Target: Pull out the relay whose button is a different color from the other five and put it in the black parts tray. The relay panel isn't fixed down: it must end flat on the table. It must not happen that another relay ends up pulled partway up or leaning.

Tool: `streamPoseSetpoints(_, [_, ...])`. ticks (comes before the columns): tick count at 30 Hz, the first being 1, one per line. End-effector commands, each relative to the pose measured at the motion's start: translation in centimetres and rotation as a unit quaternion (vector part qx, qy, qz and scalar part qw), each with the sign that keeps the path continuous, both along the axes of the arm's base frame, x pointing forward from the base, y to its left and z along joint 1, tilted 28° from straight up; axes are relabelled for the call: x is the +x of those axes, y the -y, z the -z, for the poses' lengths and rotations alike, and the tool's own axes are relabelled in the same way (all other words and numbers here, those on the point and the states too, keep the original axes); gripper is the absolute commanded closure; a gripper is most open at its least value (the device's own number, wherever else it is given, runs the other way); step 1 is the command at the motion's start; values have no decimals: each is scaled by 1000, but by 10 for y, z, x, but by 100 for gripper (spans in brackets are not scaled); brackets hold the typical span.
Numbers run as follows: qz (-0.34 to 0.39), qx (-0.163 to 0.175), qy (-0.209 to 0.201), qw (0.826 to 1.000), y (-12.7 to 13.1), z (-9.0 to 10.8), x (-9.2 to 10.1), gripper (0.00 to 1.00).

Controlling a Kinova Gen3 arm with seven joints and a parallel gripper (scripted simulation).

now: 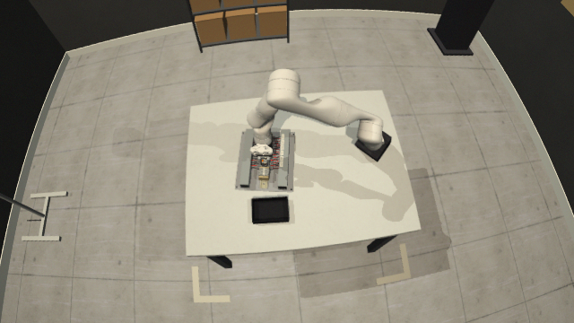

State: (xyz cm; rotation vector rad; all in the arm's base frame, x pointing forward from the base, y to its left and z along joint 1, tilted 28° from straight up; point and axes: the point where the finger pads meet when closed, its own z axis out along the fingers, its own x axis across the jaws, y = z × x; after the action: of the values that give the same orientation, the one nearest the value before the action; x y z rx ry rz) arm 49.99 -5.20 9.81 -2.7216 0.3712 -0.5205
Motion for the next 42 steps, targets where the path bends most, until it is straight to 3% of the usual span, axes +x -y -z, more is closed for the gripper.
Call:
streamPoseSetpoints(1, [1, 0, 2, 1000, 1, -1, 0, 100])
streamPoseSetpoints(42, [13, -6, 31, 999, 0, 0, -1, 100])
